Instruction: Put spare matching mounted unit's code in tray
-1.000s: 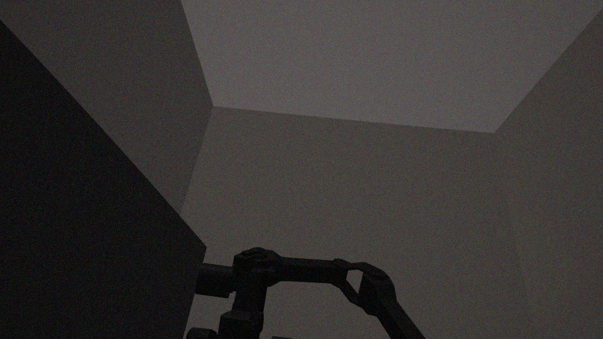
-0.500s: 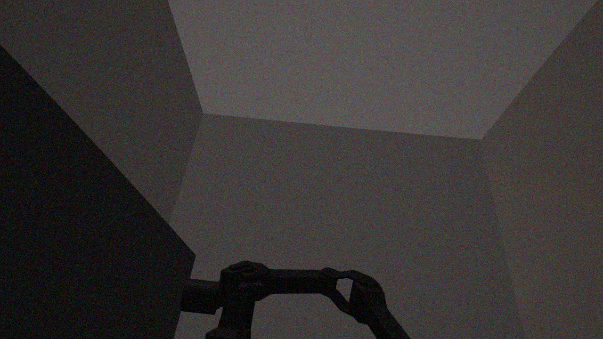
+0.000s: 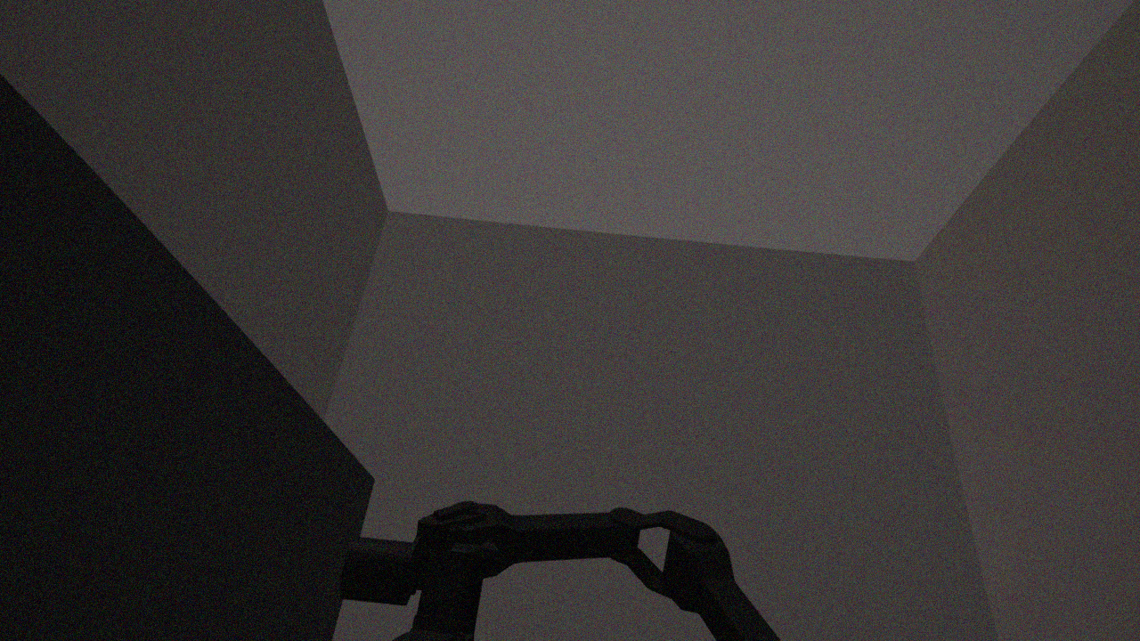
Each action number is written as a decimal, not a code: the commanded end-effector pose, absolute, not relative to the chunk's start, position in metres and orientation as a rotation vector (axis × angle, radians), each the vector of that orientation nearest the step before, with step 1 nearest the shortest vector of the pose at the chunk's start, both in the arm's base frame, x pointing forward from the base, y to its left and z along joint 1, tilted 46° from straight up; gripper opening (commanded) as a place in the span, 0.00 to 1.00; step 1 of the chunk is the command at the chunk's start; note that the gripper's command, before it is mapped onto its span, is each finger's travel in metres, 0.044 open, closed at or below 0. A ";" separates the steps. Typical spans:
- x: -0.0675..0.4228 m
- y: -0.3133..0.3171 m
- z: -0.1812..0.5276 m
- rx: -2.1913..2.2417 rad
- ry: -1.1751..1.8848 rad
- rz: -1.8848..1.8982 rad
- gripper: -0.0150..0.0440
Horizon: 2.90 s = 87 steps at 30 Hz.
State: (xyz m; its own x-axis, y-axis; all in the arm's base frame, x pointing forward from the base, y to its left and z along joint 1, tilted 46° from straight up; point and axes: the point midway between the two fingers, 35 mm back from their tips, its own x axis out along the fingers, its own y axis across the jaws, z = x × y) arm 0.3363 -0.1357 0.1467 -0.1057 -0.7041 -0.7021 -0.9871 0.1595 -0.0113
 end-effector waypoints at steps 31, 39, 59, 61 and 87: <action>0.334 -0.156 0.126 -1.608 1.878 0.646 0.25; 0.333 -0.161 0.121 -1.608 1.878 0.646 0.25; 0.330 -0.172 0.109 -1.610 1.880 0.644 0.25; 0.329 -0.173 0.108 -1.610 1.880 0.644 0.25; 0.324 -0.188 0.094 -1.612 1.884 0.640 0.25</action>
State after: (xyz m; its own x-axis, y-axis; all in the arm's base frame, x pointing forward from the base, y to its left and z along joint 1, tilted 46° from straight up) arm 0.3256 -0.1857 0.0952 -0.1049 -0.7100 -0.6964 -0.9872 0.1588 -0.0133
